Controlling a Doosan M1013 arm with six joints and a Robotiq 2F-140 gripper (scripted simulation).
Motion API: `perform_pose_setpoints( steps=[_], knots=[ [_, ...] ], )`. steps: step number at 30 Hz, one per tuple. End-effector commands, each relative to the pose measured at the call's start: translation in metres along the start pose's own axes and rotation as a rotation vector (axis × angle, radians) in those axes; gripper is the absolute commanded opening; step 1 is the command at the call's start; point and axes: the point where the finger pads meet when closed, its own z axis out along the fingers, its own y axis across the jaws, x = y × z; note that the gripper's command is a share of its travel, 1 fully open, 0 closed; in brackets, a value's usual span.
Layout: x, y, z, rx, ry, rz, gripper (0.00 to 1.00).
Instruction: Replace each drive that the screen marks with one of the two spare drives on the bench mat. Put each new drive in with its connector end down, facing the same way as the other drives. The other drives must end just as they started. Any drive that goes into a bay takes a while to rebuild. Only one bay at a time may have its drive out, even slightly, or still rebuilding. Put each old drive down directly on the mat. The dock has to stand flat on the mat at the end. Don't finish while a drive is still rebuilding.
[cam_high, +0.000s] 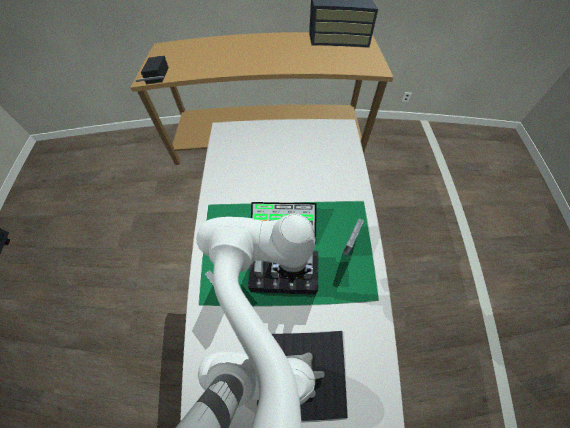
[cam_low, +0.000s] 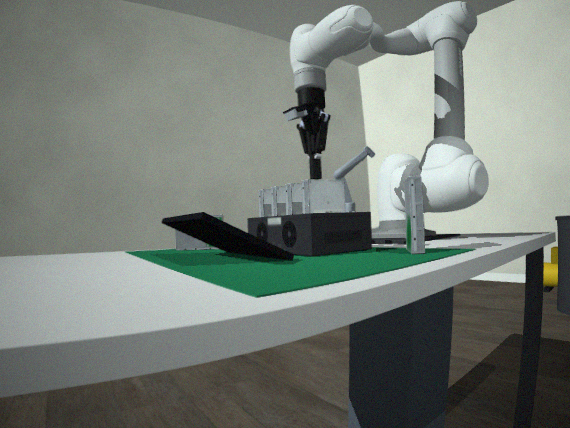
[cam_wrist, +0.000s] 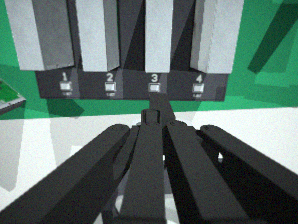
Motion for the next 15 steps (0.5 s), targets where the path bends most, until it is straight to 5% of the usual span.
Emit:
perform_pose_setpoints(
  steps=[1, 15],
  knots=[
    [0.0, 0.0, 0.007, 0.0, 0.001, 0.0, 0.1],
    [0.0, 0.0, 0.043, 0.0, 0.001, 0.0, 0.1]
  ],
)
